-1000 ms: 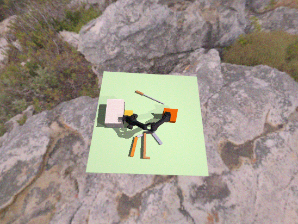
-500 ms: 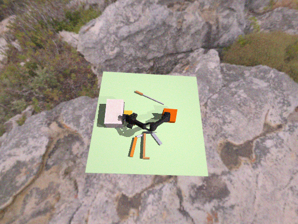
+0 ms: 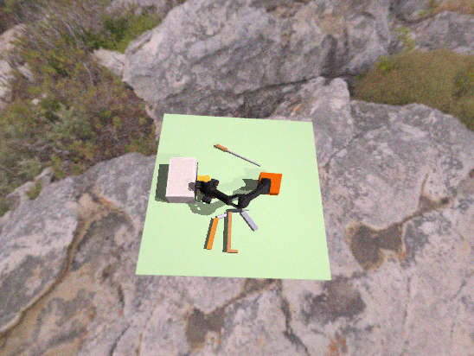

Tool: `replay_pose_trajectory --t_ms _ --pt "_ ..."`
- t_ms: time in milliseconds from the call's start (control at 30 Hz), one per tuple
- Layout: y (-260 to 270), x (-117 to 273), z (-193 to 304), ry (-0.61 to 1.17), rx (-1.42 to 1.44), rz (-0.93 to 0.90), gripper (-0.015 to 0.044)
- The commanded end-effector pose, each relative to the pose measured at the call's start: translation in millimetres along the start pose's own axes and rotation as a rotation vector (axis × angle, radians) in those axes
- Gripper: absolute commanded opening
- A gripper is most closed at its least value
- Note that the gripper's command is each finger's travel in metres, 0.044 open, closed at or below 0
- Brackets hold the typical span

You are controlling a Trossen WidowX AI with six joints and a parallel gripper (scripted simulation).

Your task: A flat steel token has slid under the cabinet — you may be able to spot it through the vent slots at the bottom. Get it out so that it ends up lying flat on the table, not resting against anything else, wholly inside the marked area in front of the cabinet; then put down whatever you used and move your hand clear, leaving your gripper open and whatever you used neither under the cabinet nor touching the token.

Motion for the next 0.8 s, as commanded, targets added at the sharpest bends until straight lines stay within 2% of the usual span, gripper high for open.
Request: replay_pose_trajectory --t_ms 0,767 --pt "-3 -1 2 -0.001 -0.001 0.012 0.0" --pt "-1 -1 25 0.0 -0.001 0.012 0.0"
Point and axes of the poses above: the point midway between the two fingers, 35 mm back from their tips, its own x axis back along the fingers, its own y axis across the jaws, z = x × y, the point moved 3 cm from there along x, back along the fingers
